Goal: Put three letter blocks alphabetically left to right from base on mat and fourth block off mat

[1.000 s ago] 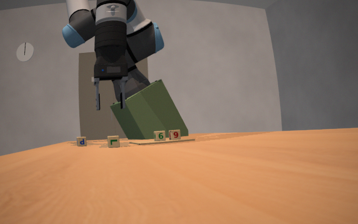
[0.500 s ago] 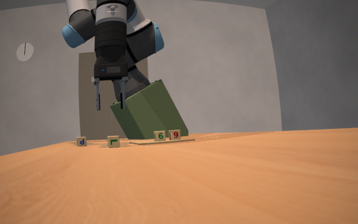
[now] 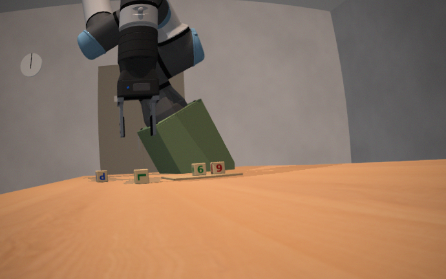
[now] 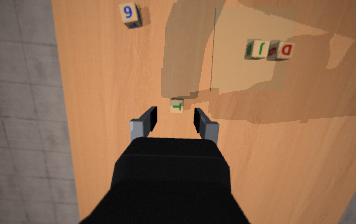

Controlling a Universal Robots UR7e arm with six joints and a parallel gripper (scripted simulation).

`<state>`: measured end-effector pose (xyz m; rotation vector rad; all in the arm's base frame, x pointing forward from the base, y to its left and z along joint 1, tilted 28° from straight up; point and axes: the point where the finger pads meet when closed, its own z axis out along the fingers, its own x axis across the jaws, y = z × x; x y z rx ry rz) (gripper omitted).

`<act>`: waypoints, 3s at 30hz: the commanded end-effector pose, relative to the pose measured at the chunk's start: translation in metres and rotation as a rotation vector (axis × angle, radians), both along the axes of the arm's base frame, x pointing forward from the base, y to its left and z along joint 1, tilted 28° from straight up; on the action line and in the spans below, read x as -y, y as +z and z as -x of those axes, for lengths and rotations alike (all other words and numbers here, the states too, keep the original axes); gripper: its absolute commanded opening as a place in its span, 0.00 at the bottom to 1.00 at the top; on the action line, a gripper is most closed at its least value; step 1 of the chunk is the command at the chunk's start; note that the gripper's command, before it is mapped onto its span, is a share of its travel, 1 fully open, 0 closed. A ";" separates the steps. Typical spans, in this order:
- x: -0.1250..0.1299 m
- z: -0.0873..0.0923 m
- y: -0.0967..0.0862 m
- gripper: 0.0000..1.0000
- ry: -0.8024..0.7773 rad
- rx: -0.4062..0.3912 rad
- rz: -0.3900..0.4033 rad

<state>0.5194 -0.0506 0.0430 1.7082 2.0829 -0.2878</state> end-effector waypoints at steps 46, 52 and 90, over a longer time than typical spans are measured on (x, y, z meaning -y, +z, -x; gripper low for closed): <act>0.017 -0.008 -0.037 1.00 -0.002 -0.001 -0.001; 0.019 -0.009 -0.041 1.00 -0.002 0.000 -0.001; 0.021 -0.011 -0.045 1.00 -0.001 0.002 -0.001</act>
